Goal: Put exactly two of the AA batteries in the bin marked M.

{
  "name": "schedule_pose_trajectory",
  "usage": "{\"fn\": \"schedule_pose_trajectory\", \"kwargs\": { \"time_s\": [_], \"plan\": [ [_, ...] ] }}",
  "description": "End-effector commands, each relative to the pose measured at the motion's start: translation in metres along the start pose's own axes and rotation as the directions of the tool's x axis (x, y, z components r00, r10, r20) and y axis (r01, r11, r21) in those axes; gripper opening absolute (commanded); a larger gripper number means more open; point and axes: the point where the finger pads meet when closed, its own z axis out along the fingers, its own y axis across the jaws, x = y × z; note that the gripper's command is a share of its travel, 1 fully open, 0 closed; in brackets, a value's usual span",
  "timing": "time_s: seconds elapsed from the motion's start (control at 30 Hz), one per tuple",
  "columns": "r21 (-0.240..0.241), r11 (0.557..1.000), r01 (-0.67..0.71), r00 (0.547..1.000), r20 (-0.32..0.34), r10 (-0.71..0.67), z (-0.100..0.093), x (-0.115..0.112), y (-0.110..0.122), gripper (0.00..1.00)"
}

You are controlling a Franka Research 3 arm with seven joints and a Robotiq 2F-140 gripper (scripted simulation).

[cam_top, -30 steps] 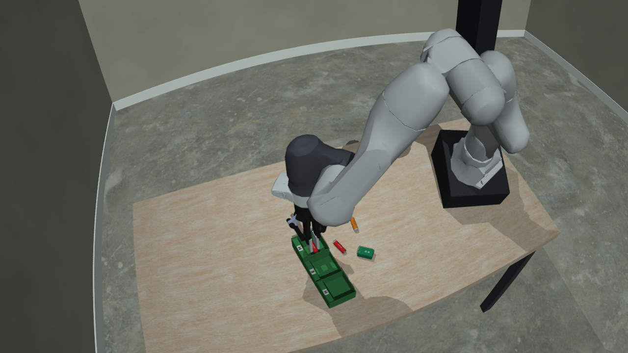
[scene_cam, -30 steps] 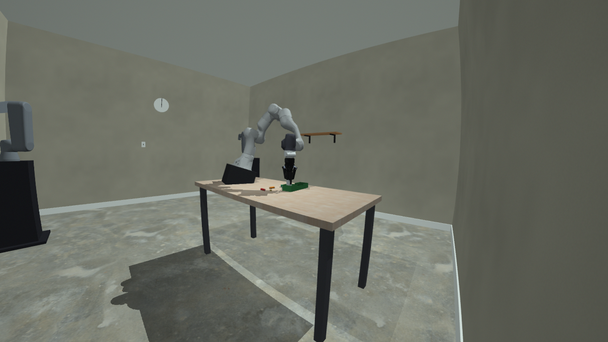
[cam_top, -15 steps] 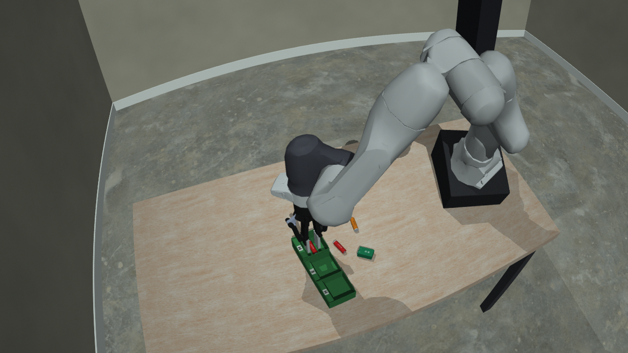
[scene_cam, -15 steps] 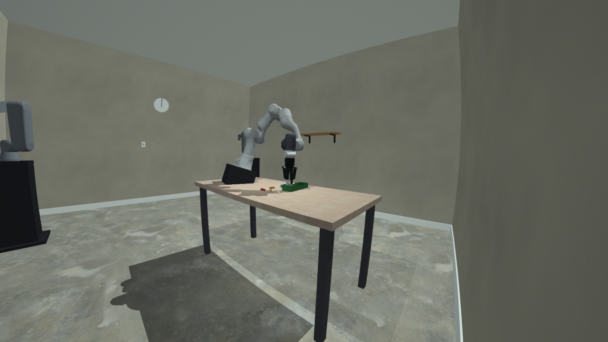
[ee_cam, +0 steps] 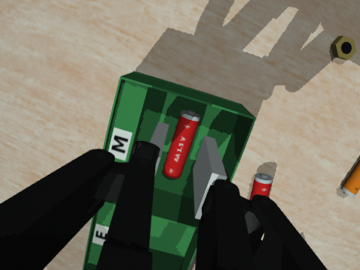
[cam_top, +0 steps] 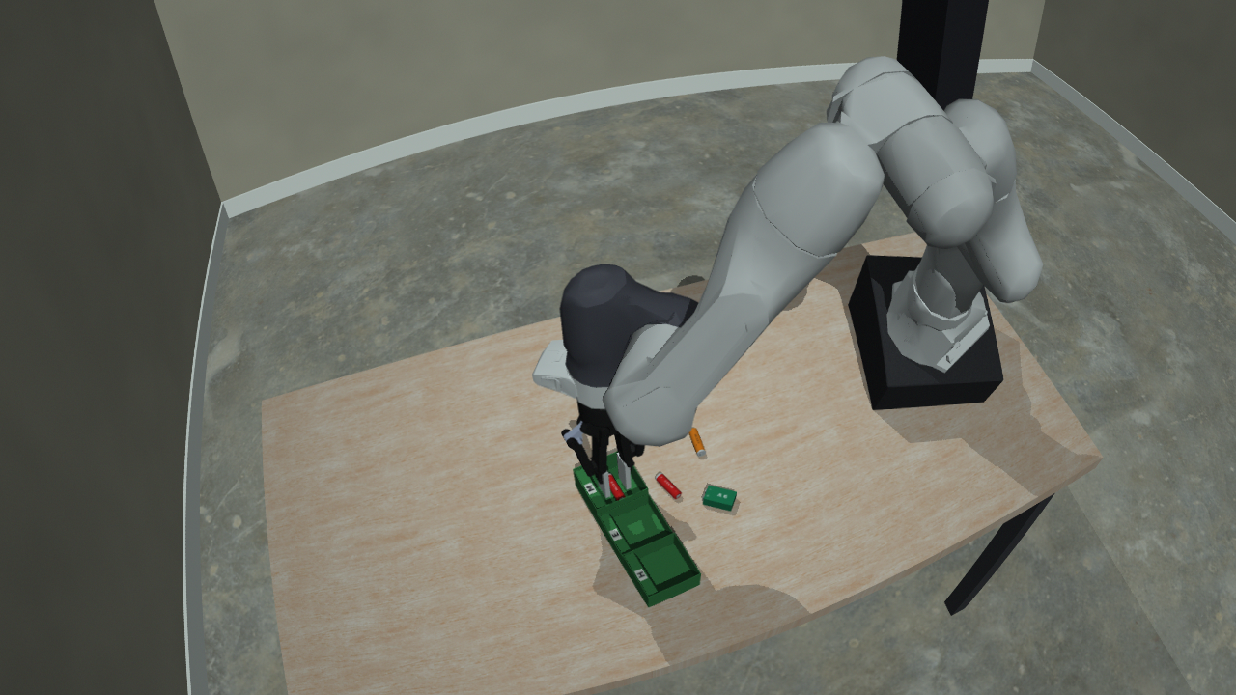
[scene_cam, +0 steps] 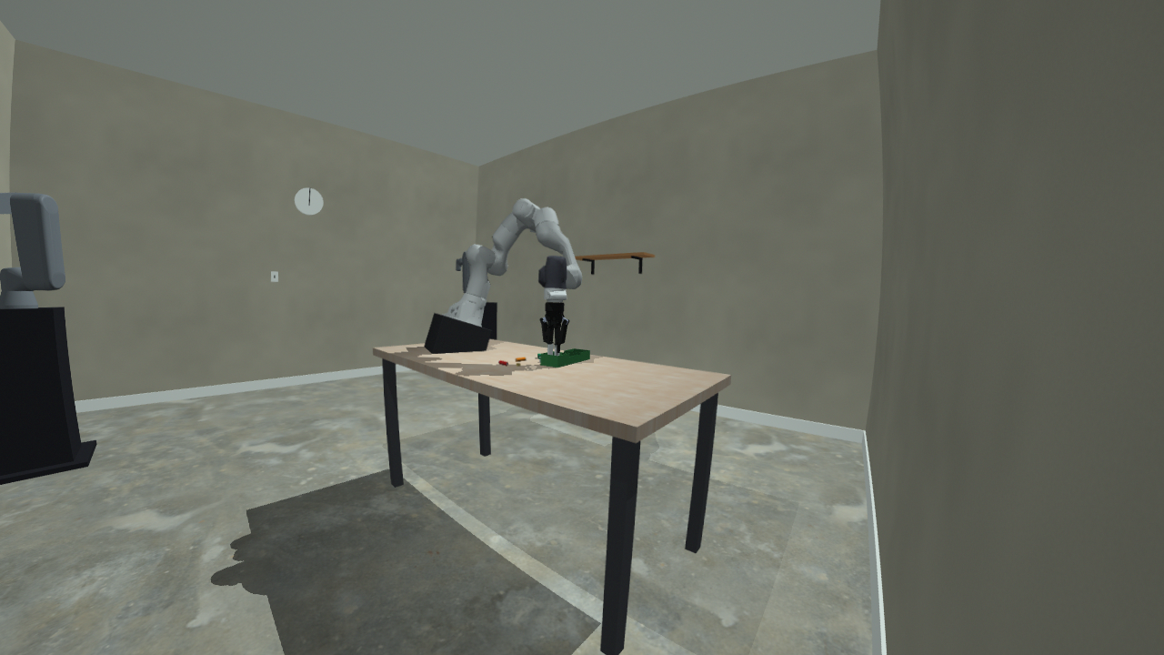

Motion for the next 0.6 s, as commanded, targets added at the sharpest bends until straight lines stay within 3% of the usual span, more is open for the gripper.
{"fn": "schedule_pose_trajectory", "kwargs": {
  "time_s": [0.0, 0.57],
  "plan": [
    [0.003, 1.0, 0.002, 1.0, 0.0, -0.002, -0.003, 0.0, -0.001, 0.17],
    [0.003, 1.0, 0.002, 1.0, 0.0, -0.002, -0.023, 0.0, -0.001, 0.17]
  ]
}}
